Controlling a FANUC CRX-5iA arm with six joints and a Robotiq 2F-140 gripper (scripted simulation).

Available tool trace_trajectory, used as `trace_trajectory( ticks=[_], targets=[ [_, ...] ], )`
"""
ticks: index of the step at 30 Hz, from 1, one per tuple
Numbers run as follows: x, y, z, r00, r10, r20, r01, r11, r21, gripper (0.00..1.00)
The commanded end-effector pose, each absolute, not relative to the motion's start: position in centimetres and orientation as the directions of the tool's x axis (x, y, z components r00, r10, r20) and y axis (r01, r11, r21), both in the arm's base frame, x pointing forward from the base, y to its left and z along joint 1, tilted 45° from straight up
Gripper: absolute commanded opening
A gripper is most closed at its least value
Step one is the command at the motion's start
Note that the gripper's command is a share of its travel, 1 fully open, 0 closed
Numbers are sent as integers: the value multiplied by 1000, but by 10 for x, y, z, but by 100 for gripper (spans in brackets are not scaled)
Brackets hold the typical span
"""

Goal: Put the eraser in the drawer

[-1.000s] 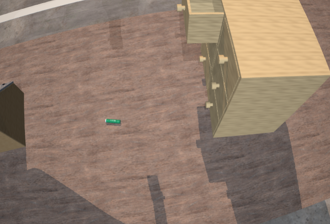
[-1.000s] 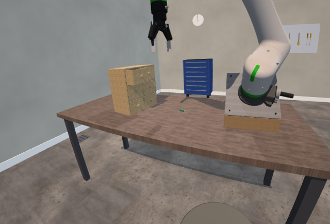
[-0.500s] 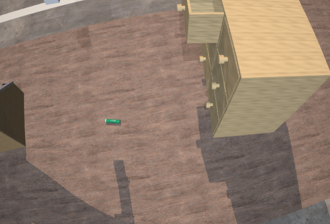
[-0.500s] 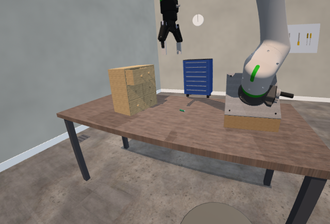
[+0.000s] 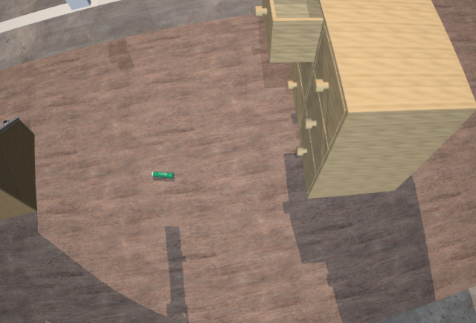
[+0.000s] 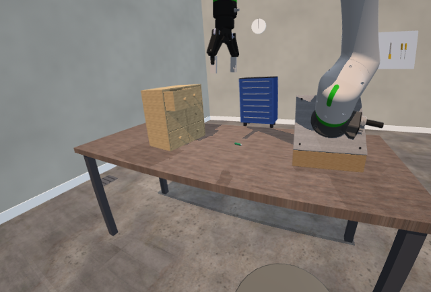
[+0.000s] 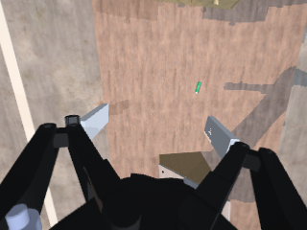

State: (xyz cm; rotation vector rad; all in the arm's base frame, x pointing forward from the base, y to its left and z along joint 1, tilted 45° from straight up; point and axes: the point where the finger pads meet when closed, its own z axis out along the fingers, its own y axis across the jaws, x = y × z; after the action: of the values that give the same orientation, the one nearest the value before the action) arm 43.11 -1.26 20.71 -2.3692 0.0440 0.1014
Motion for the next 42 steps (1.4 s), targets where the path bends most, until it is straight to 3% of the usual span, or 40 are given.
trace_trajectory(
  ticks=[1, 19, 32, 42],
  targets=[
    [436, -8, 202, 998, -50, -36, -61, -718, -694, 100],
    [468, 20, 171, 893, -350, 283, -61, -718, -694, 100],
    [497, 46, 142, 636, -564, 527, -61, -718, -694, 100],
    [505, 54, 134, 536, -610, 584, -60, -717, -694, 100]
  ],
)
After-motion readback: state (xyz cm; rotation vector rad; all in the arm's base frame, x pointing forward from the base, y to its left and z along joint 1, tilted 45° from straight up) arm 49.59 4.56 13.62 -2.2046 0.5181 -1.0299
